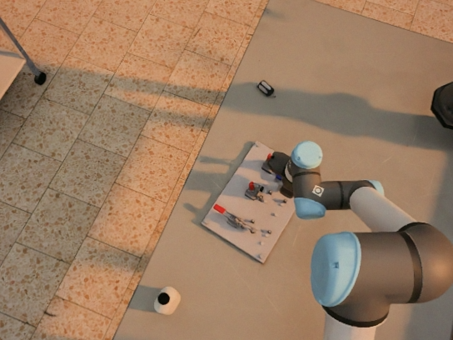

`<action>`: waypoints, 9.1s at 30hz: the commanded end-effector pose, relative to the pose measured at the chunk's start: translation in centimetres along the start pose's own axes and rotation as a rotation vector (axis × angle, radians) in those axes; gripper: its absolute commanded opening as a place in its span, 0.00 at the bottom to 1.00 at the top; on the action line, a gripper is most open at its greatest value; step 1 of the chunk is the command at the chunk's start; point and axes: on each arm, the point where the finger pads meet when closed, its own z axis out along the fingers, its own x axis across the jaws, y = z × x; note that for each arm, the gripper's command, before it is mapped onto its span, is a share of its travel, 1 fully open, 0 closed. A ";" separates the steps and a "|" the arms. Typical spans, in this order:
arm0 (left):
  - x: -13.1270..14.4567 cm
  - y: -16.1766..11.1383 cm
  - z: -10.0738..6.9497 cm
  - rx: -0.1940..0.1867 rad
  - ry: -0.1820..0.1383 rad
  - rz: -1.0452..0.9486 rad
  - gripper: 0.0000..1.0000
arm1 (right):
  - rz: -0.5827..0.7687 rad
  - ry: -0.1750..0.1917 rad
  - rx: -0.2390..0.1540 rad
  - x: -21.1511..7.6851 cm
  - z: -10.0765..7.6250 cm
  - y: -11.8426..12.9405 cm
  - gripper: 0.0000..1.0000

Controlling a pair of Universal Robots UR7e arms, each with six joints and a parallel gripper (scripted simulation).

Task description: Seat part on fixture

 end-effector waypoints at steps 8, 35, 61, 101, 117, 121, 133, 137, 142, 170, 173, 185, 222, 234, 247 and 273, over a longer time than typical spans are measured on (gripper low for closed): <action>0.7 0.1 0.0 0.000 0.002 0.002 0.00 | 0.001 0.001 0.001 -0.1 0.0 -0.1 1.00; 1.0 0.1 0.0 0.000 0.001 0.002 0.00 | 0.001 0.001 0.001 -0.1 0.0 -0.1 1.00; 0.9 0.1 0.0 0.000 0.001 0.001 0.00 | 0.001 0.001 0.001 -0.1 0.0 -0.1 1.00; 1.9 0.1 0.0 0.000 0.002 0.002 0.00 | 0.001 0.001 0.001 -0.1 0.0 -0.1 1.00; 1.9 0.1 0.0 0.000 0.002 0.002 0.00 | 0.001 0.001 0.001 -0.1 0.0 -0.1 1.00; 2.1 0.1 0.0 0.001 0.002 0.003 0.00 | 0.001 0.001 0.001 -0.1 0.0 -0.1 1.00; 2.3 0.1 -0.1 0.001 0.003 0.002 0.00 | 0.001 0.001 0.001 -0.1 0.0 -0.1 1.00; 2.3 0.1 -0.1 0.001 0.003 0.003 0.00 | 0.001 0.001 0.001 -0.1 0.0 -0.1 1.00; 2.4 0.0 -0.1 0.002 0.004 0.003 0.00 | 0.001 0.001 0.001 -0.1 0.0 -0.1 1.00; 0.0 0.0 -0.1 0.001 0.002 0.000 0.00 | 0.001 0.001 0.001 -0.1 0.0 -0.1 1.00; 0.0 0.0 -0.1 0.001 0.002 0.000 0.00 | 0.001 0.001 0.001 -0.1 0.0 -0.1 1.00; 0.1 0.0 -2.1 0.001 0.003 0.001 0.00 | 0.001 0.001 0.001 -0.1 0.0 -0.1 1.00; 0.0 -0.2 -4.2 0.002 0.004 -0.001 0.00 | 0.001 0.001 0.001 -0.1 0.0 -0.1 1.00; 0.0 -0.2 -4.2 0.002 0.004 -0.002 0.00 | 0.001 0.001 0.001 -0.1 0.0 -0.1 1.00; -0.1 -0.1 -4.2 0.001 0.003 -0.002 0.00 | 0.001 0.001 0.001 -0.1 0.0 -0.1 1.00; -0.2 -0.1 -4.1 0.001 0.002 -0.002 0.00 | 0.001 0.001 0.001 -0.1 0.0 -0.1 1.00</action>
